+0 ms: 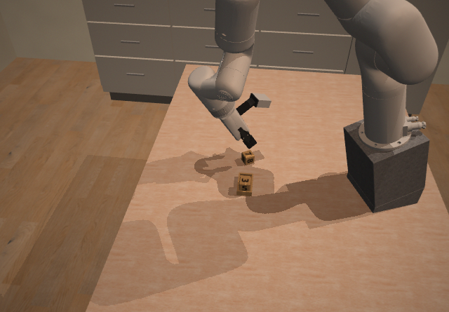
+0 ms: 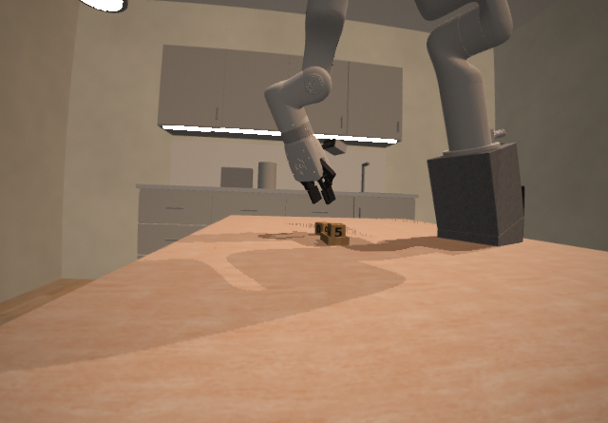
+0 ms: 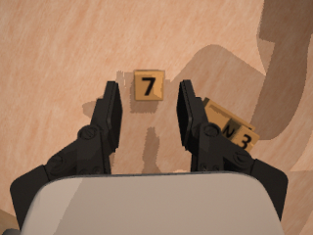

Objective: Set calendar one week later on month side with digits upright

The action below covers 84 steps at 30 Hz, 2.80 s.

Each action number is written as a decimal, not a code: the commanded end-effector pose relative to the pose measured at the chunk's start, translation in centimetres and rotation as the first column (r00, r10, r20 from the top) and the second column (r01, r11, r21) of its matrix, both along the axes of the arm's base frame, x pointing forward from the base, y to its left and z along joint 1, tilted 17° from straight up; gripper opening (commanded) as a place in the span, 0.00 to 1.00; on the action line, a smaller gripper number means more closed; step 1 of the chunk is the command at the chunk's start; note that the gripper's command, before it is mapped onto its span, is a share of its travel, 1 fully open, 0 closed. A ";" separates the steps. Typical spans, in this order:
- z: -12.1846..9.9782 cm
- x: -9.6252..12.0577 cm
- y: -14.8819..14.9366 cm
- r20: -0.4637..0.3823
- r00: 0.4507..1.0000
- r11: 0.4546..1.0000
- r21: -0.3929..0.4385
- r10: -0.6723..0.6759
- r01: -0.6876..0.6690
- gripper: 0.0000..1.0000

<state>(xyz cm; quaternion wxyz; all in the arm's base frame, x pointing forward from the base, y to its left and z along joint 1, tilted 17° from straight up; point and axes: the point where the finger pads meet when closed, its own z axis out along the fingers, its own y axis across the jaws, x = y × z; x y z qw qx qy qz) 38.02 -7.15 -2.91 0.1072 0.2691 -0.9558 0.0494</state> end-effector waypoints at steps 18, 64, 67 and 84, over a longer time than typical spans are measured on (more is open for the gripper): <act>-0.2 0.8 0.3 -0.313 0.948 0.980 -0.201 -0.048 -0.016 0.49; -2.3 1.4 0.6 -0.351 0.934 0.973 -0.228 -0.060 -0.023 0.49; -2.8 1.5 0.7 -0.351 0.934 0.973 -0.228 -0.060 -0.023 0.49; -5.5 2.3 1.0 -0.351 0.934 0.973 -0.228 -0.060 -0.023 0.49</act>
